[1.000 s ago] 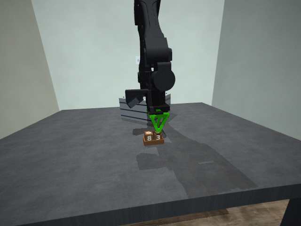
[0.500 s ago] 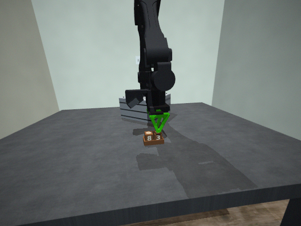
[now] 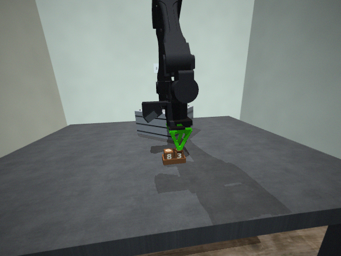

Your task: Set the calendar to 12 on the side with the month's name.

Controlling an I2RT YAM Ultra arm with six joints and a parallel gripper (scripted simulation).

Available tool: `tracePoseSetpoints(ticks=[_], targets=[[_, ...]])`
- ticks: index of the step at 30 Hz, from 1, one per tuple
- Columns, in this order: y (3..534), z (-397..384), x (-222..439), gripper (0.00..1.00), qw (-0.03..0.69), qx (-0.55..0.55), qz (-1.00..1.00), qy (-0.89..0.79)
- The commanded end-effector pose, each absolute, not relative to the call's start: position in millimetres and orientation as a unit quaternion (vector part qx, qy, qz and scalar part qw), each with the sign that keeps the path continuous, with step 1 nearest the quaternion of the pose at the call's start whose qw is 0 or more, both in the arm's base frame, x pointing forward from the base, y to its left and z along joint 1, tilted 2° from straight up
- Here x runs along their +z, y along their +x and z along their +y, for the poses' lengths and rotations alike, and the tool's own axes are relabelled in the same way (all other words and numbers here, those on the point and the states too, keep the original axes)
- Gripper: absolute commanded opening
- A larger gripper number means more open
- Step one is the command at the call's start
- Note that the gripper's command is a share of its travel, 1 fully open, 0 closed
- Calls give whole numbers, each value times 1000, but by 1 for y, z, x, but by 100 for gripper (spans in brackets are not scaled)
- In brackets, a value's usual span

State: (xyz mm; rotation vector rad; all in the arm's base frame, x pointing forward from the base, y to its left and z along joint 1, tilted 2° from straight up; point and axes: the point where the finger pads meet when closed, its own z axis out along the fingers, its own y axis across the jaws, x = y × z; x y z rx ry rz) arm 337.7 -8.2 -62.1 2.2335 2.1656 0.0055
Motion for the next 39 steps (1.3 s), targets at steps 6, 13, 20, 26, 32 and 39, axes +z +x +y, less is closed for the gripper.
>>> tracePoseSetpoints(ticks=[6,13,20,26,32,39], targets=[[340,-8,-60,45,19,5,696,718],[340,-8,-60,45,19,5,696,718],[340,-8,-63,45,19,5,696,718],[340,-8,-69,45,19,5,696,718],[341,-9,-79,45,19,5,696,718],[341,-9,-86,45,19,5,696,718]])
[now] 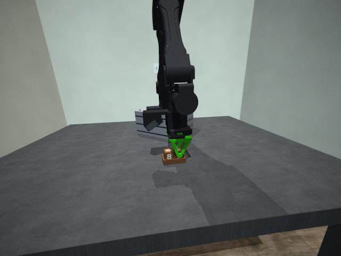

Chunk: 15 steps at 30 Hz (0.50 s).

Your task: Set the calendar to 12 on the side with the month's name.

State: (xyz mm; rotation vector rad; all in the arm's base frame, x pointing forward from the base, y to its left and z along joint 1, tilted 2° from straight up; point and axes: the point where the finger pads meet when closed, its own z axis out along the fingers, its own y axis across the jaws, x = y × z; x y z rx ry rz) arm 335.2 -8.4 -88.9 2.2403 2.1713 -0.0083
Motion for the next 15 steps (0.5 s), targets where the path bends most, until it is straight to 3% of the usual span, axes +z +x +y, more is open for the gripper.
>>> tracePoseSetpoints(ticks=[1,15], targets=[[341,-9,-86,45,19,5,696,718],[341,-9,-88,45,19,5,696,718]])
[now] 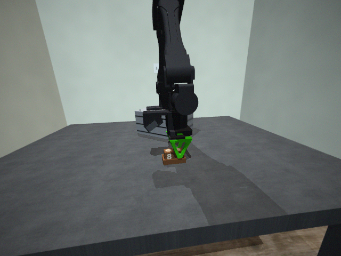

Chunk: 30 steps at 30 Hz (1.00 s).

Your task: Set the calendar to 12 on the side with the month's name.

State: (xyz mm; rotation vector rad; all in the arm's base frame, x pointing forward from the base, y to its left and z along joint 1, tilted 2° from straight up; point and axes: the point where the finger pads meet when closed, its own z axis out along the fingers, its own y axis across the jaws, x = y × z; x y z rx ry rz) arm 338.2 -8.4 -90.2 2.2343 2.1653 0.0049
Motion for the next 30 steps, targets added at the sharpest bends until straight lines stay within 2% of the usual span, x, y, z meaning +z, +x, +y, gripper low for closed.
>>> tracePoseSetpoints(ticks=[1,26,27,30], targets=[[341,-9,-88,45,19,5,696,718],[341,-9,-88,45,19,5,696,718],[341,-9,-88,26,19,5,696,718],[341,-9,-88,26,19,5,696,718]])
